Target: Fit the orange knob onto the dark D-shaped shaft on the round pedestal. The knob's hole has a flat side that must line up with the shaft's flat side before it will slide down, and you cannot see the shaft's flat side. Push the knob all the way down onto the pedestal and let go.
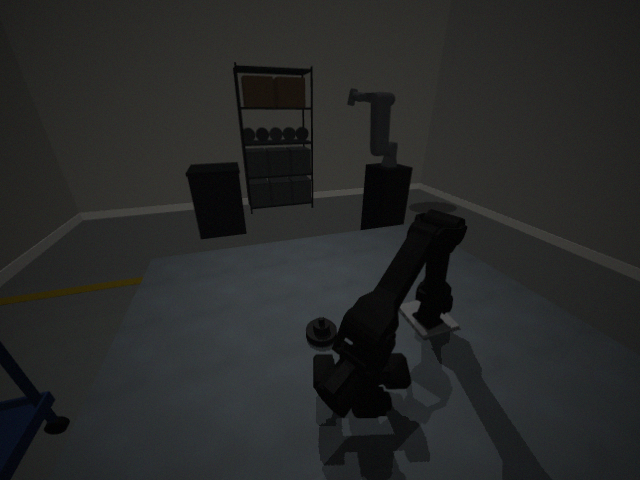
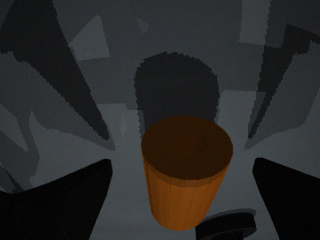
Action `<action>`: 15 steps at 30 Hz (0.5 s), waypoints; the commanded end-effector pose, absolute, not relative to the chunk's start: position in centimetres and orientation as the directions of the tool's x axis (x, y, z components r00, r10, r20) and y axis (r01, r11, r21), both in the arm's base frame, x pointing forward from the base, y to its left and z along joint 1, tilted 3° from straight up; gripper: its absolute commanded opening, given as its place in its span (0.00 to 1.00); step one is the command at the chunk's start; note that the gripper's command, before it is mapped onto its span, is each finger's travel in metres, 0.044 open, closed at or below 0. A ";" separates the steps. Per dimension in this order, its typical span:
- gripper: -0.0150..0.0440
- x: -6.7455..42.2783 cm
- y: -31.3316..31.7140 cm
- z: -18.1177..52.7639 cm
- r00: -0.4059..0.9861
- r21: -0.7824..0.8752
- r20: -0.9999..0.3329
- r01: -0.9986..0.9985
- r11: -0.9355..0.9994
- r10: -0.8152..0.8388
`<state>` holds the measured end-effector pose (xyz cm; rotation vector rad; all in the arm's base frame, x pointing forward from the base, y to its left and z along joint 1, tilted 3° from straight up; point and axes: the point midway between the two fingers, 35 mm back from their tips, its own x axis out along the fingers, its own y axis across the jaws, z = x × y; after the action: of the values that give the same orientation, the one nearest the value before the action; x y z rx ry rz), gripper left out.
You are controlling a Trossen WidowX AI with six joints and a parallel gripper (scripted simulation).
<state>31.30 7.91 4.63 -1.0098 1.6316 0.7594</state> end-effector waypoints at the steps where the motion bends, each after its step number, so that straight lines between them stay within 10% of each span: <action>1: 0.87 31.1 7.9 4.3 -0.128 0.003 -0.961 -0.891 0.453 -0.245; 6: 0.66 31.1 7.9 4.3 -0.128 0.003 -0.961 -0.891 0.453 -0.245; 15: 0.64 31.1 7.9 4.3 -0.128 0.003 -0.961 -0.891 0.453 -0.245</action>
<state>31.17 7.87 4.37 -1.0097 1.6383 0.7617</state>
